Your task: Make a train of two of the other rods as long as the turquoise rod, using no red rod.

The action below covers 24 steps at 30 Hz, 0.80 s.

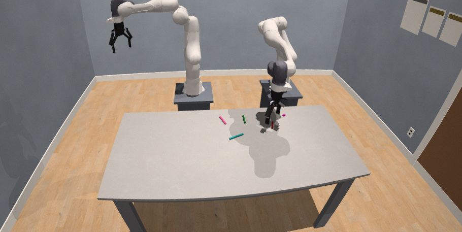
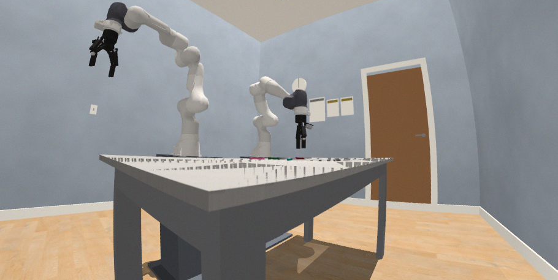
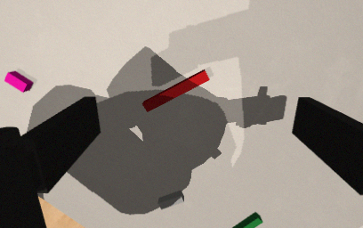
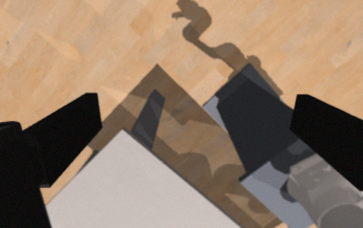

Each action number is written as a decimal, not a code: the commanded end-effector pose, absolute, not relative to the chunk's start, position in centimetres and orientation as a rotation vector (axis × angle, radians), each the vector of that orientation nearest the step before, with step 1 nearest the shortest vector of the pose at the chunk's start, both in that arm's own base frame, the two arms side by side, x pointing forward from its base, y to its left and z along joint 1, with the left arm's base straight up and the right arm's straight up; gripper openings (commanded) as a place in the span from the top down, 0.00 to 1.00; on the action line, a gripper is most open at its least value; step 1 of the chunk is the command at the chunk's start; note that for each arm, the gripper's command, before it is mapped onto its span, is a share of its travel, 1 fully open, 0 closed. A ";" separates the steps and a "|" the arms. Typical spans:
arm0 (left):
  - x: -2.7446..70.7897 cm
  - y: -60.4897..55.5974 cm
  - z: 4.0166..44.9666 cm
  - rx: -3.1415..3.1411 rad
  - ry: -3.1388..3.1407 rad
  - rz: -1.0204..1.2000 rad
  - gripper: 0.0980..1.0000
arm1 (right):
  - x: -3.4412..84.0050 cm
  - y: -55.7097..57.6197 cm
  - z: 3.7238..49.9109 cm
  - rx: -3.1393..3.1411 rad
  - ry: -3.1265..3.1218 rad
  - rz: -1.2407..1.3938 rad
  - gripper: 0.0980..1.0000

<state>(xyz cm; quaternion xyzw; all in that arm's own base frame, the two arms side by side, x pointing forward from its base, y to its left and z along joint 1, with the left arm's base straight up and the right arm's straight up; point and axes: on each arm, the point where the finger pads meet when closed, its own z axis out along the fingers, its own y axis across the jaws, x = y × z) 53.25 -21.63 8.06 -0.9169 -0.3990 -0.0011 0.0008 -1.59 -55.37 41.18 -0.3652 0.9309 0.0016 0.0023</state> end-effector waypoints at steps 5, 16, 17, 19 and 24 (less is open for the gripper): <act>54.1 -23.4 8.1 -2.982 -0.953 -0.005 0.00 | -1.8 -55.4 41.3 -1.155 2.922 0.000 0.00; 54.9 -25.2 8.0 -3.057 -0.626 -0.006 0.00 | -1.8 -55.4 41.3 -1.155 2.922 0.000 0.00; 55.0 -25.4 8.0 -3.062 -0.597 -0.006 0.00 | -1.8 -55.4 41.3 -1.155 2.922 0.000 0.00; 55.1 -25.7 8.0 -3.071 -0.538 -0.006 0.00 | -1.8 -55.4 41.3 -1.155 2.922 0.000 0.00; 55.4 -26.6 8.0 -3.090 -0.390 -0.005 0.00 | -1.8 -55.4 41.3 -1.155 2.922 0.000 0.00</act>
